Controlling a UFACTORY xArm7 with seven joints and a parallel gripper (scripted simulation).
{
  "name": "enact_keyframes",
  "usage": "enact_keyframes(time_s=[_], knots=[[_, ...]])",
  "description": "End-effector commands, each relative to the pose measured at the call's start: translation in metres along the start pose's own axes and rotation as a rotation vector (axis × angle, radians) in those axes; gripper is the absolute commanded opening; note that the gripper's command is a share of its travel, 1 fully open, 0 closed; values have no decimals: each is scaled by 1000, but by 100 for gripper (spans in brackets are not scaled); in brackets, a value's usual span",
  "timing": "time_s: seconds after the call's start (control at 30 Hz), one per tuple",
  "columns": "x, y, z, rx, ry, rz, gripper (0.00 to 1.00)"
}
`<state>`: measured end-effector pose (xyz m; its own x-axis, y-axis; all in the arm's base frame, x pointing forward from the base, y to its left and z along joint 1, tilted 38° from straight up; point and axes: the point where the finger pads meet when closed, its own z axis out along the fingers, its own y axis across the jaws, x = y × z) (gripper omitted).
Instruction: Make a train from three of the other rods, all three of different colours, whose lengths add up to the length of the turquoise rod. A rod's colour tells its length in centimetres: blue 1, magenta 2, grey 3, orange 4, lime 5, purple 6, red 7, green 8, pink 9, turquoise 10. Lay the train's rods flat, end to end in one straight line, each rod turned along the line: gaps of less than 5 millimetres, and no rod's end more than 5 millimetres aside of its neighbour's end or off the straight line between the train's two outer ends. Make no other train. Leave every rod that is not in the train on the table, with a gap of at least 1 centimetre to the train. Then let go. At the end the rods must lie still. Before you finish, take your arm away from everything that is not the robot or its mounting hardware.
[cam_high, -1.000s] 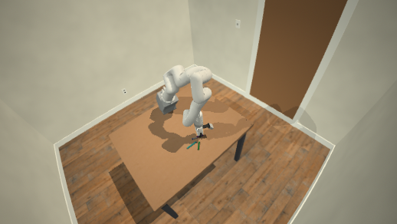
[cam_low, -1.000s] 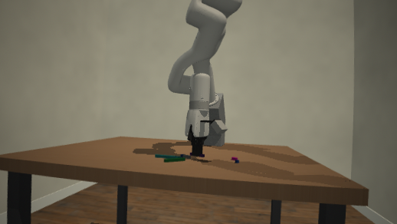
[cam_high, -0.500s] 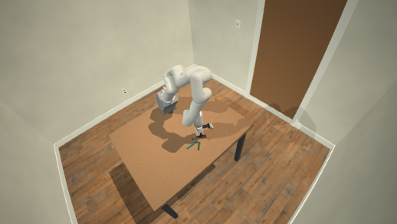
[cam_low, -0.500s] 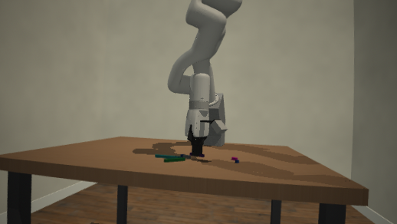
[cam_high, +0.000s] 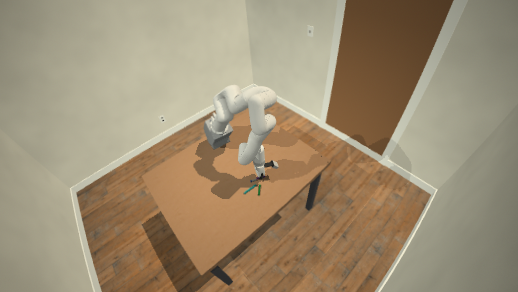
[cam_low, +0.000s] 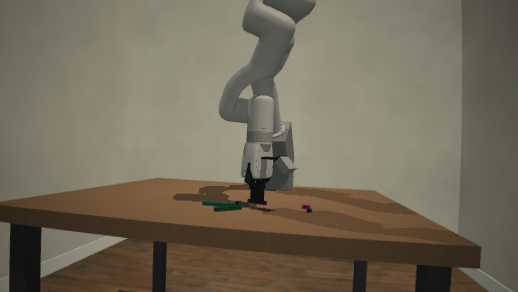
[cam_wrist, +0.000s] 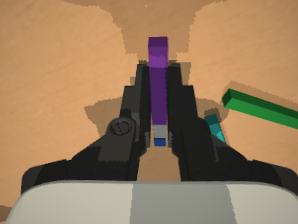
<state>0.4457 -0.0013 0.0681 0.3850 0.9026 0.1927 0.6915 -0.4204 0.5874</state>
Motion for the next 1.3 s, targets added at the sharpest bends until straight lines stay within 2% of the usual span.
enact_keyframes(time_s=[0.0,1.27], knots=[[0,0,0,-1,1,1,4],[0,0,12,-1,1,1,4]])
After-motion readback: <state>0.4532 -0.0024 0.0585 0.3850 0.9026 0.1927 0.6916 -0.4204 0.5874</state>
